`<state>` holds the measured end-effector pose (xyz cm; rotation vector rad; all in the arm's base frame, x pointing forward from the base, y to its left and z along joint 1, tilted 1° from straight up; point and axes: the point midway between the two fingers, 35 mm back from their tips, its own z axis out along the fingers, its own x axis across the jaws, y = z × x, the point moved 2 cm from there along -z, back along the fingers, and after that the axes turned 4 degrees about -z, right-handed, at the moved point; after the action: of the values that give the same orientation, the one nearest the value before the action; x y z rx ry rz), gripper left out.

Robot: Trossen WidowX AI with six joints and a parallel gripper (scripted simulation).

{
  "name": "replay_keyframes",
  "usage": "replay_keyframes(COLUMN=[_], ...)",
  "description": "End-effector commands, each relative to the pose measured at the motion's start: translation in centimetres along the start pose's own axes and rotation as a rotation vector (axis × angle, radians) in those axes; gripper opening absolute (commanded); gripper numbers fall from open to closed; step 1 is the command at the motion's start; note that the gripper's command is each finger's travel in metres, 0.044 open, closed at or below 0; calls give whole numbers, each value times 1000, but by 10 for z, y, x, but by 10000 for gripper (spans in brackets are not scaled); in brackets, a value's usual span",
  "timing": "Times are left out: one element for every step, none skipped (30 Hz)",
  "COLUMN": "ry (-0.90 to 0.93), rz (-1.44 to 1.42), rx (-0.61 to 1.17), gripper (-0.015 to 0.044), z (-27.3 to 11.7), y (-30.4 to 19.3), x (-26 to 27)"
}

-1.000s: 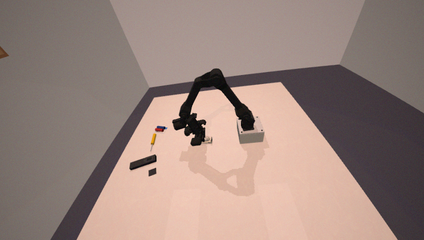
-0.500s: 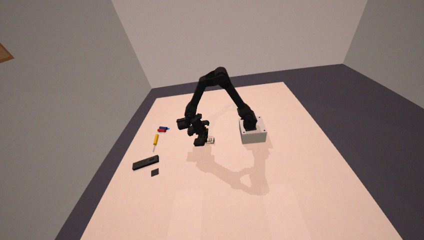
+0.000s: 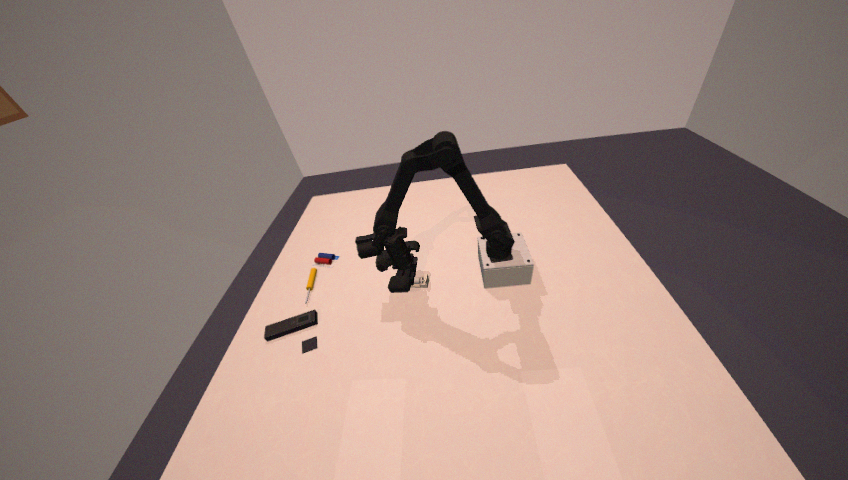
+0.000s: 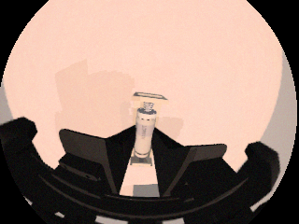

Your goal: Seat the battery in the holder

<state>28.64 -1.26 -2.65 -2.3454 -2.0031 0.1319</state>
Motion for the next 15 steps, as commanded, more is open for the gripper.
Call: replay_keyframes(ry=[-6, -6, -5, -5, -5, -4, -4, -4, -3, -3, -3, -2, -2, -1, -1], rz=[3, 3, 3, 3, 3, 3, 3, 4, 4, 4, 4, 4, 4, 4, 4], rx=[-17, -17, -18, -18, -18, -18, -18, -18, -19, -19, -19, -19, -19, -19, -18], gripper=[69, 69, 69, 69, 69, 69, 69, 69, 69, 69, 69, 69, 69, 69, 69], z=[-1, -1, -1, -1, 0, 0, 0, 0, 0, 0, 0, 1, 1, 1, 1], y=[1, 0, 0, -1, -2, -3, -3, -4, -5, -6, -7, -7, -8, -9, -10], x=[-1, 0, 0, 0, 0, 0, 0, 0, 0, 0, 0, 0, 0, 0, 0])
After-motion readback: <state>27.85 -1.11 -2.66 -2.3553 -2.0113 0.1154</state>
